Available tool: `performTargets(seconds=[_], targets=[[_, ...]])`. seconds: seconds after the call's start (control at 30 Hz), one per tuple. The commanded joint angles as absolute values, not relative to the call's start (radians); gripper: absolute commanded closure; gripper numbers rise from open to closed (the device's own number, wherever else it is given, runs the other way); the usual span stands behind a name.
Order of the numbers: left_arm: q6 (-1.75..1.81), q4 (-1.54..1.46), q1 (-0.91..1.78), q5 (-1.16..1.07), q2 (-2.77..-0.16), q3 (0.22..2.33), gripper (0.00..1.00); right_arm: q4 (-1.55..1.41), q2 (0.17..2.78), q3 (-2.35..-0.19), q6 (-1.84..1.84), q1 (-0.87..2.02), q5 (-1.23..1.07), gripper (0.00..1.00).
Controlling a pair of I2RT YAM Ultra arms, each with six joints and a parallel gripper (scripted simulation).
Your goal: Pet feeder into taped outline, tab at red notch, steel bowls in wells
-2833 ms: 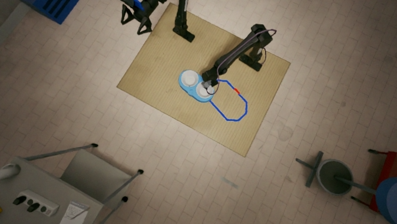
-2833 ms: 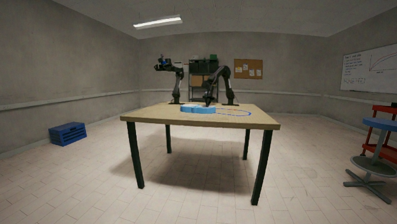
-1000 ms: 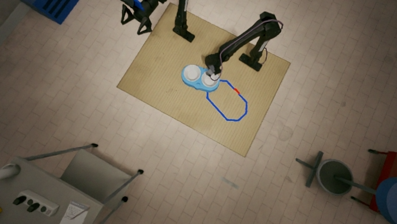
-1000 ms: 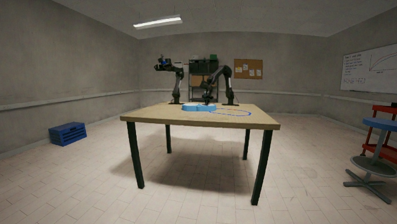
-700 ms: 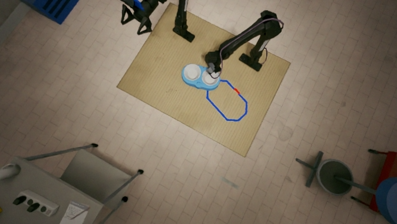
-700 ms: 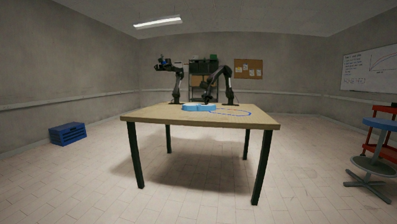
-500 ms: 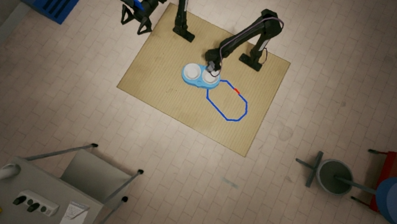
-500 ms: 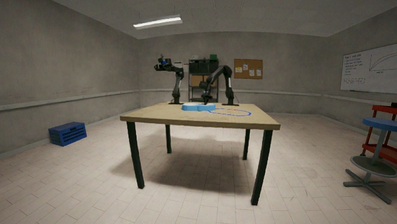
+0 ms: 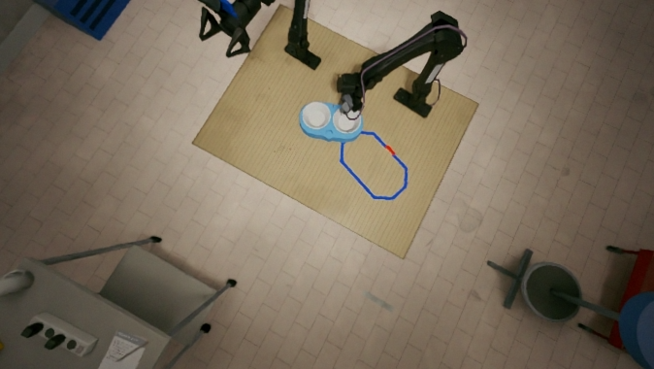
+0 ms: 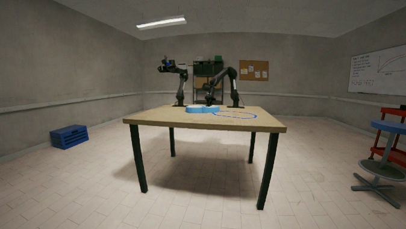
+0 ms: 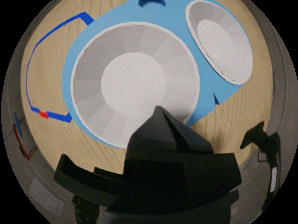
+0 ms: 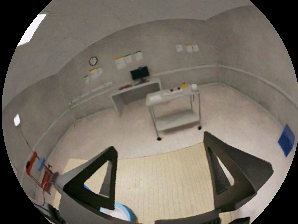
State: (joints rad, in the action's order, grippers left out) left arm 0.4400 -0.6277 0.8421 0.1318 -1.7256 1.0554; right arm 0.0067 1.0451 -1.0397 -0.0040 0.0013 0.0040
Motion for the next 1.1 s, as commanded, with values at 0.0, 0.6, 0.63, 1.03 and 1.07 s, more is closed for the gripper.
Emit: performTargets(seconds=[0.0, 0.6, 0.63, 1.03, 1.07], targets=[[0.480, -0.648, 0.872, 0.138, -1.740, 1.086, 1.00, 0.043, 1.049, -1.087, -0.016, -0.006, -0.004, 0.00], [0.478, -0.829, 0.888, 0.148, -1.586, 1.163, 1.00, 0.043, 1.049, -1.087, -0.016, -0.006, -0.004, 0.00], [0.479, -0.831, 0.877, 0.149, -1.586, 1.165, 1.00, 0.043, 1.049, -1.087, -0.016, -0.006, -0.004, 0.00], [0.470, -0.833, 0.870, 0.152, -1.600, 1.175, 1.00, 0.043, 1.049, -1.087, -0.016, -0.006, -0.004, 0.00], [0.467, -0.833, 0.863, 0.153, -1.618, 1.175, 0.70, 0.032, 1.068, -1.098, 0.013, -0.013, -0.015, 0.00]])
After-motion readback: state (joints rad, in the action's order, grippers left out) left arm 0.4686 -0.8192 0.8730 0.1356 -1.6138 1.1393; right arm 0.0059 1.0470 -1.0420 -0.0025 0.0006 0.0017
